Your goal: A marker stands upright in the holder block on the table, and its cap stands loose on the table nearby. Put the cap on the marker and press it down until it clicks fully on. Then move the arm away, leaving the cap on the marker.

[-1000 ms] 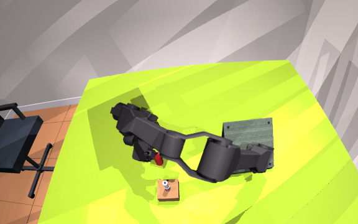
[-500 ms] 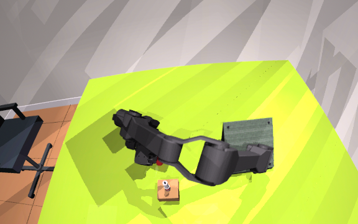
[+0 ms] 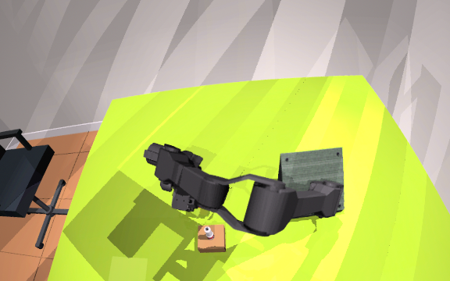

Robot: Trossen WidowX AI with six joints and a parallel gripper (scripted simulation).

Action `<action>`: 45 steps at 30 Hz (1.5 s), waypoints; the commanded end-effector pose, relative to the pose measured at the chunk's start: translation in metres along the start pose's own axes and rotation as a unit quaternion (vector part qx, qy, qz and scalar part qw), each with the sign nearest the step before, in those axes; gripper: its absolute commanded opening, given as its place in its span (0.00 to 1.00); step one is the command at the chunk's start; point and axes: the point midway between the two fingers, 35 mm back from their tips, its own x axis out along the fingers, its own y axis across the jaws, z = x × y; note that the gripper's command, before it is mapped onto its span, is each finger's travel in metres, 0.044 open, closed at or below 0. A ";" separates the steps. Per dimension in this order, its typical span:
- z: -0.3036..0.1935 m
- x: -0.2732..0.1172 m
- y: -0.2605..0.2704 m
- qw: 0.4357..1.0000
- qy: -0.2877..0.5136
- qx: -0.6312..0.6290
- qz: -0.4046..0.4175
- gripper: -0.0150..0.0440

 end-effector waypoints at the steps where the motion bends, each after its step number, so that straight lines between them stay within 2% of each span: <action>1: 0.001 0.002 0.001 1.000 -0.002 0.003 0.001 0.48; 9: 0.001 0.002 0.001 1.000 -0.002 0.003 0.001 0.39; 12: 0.000 -0.002 0.000 1.000 -0.002 0.003 0.001 0.25; 35: 0.000 -0.059 0.000 1.000 -0.001 0.003 0.001 0.25; 45: 0.027 -0.076 0.015 1.000 0.002 0.007 -0.001 0.25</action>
